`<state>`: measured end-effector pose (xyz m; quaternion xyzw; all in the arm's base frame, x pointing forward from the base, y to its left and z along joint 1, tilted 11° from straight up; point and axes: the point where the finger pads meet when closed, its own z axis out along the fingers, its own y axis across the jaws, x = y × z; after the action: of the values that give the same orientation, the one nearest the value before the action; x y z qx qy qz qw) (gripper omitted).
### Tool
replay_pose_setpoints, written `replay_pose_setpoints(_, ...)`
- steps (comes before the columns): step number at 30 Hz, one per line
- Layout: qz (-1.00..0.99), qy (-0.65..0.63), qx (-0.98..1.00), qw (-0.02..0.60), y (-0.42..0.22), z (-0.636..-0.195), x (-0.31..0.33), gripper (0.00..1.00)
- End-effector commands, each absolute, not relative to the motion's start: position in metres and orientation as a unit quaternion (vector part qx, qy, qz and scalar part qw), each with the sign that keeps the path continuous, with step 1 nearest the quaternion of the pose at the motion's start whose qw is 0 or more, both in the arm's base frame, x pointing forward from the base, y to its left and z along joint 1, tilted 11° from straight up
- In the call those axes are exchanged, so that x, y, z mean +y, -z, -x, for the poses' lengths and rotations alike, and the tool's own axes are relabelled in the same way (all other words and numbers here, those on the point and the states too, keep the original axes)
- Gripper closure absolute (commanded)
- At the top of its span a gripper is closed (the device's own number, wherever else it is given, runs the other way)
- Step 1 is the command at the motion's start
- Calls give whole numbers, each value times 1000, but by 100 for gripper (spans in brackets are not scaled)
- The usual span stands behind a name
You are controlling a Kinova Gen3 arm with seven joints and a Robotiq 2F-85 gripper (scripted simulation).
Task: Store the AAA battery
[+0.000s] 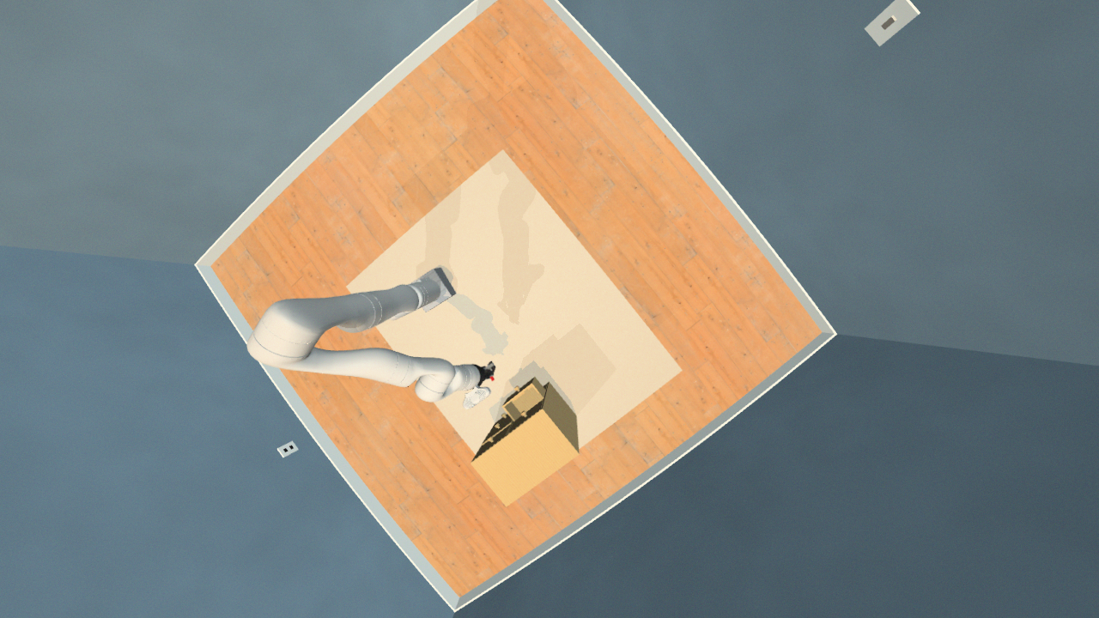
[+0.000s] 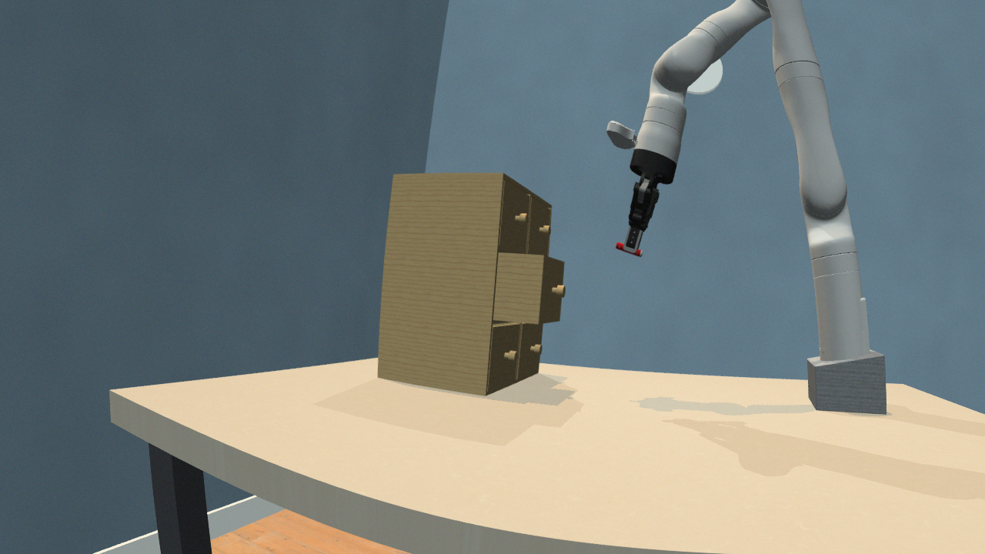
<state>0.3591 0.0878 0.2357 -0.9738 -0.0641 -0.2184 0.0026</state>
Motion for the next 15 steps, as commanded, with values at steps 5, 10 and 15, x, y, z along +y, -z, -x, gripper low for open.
replay_pose_setpoints(5,955,289,-62,4,-237,-356,85,95)
replay_pose_setpoints(10,947,315,-62,6,-236,-355,85,95)
replay_pose_setpoints(15,935,349,-61,7,-237,-354,85,95)
